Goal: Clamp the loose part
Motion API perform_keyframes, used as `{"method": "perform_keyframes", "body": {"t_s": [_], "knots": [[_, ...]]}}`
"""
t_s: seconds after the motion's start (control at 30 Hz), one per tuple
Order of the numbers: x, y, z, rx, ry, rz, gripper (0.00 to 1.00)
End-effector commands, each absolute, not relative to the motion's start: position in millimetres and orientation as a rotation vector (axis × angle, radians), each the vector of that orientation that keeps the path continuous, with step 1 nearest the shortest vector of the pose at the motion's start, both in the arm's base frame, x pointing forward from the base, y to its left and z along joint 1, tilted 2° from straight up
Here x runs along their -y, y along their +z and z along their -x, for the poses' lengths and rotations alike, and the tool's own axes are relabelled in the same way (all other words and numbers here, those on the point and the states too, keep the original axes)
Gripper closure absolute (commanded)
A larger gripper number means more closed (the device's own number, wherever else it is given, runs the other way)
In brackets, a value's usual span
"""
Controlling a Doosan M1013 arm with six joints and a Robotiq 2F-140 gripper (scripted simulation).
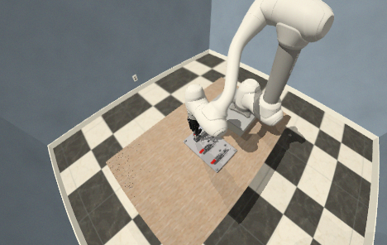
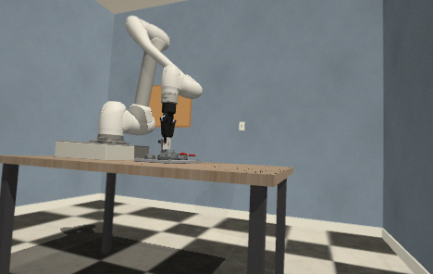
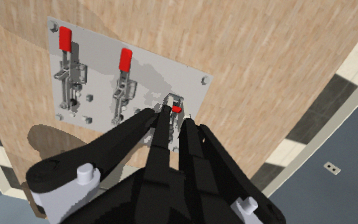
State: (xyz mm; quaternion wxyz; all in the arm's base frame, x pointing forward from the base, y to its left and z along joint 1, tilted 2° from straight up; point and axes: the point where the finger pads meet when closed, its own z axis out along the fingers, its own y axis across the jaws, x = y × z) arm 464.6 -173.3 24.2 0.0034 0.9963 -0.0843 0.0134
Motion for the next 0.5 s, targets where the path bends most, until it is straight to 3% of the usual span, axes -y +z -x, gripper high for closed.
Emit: {"method": "perform_keyframes", "body": {"t_s": [0.0,0.47], "knots": [[173.7,24.3,-467.2,0.264,0.044,-3.123,0.9],[175.7,22.2,-478.6,0.264,0.044,-3.123,0.9]]}}
